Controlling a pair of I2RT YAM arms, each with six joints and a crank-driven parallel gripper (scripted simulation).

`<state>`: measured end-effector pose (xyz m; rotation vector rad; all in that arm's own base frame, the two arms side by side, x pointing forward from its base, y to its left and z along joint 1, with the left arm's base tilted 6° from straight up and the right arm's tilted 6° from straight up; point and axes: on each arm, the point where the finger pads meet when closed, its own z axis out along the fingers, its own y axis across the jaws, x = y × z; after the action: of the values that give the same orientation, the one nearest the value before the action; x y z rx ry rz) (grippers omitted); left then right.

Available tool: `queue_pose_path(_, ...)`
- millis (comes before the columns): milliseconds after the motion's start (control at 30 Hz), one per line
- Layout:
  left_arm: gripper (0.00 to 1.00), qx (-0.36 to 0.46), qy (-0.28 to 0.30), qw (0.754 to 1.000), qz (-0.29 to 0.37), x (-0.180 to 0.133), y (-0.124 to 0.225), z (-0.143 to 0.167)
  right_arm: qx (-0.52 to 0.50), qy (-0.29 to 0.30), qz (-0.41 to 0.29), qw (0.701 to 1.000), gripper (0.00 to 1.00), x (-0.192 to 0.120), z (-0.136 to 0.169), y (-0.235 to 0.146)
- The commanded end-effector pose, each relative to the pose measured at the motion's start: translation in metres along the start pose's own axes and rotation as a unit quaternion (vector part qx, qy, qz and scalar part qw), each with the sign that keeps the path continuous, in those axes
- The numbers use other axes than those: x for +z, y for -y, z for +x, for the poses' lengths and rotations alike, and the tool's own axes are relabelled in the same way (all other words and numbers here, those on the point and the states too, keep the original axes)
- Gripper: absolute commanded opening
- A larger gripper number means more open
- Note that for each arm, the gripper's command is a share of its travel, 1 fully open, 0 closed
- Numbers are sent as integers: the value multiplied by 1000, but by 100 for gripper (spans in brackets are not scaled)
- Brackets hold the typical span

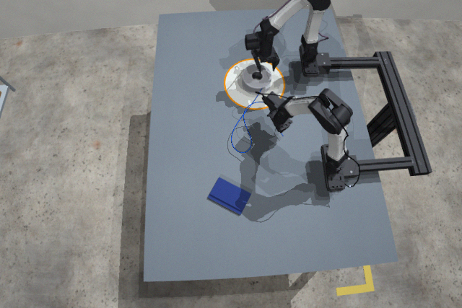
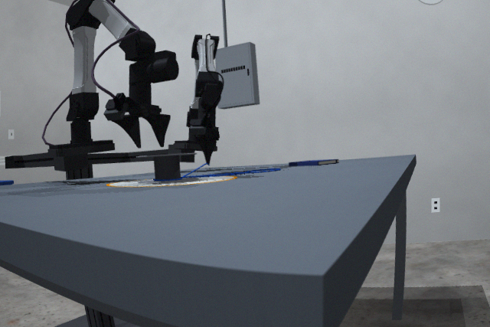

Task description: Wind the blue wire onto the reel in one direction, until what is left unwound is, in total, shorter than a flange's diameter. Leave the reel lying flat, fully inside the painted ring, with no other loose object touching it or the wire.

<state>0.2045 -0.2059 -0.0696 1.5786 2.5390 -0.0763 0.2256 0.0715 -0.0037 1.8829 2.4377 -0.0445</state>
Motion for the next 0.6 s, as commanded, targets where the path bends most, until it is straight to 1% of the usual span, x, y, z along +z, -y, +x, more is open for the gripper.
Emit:
queue_pose_path(0,0,4,16,1000,-6,-5,-4,-15,15,9,-15,1000,77,-1,-1,-5)
queue_pose_path(367,0,4,16,1000,-6,-5,-4,-15,15,9,-15,1000,77,2,-1,-2)
queue_pose_path(567,0,4,16,1000,-6,-5,-4,-15,15,9,-15,1000,77,30,-1,-3)
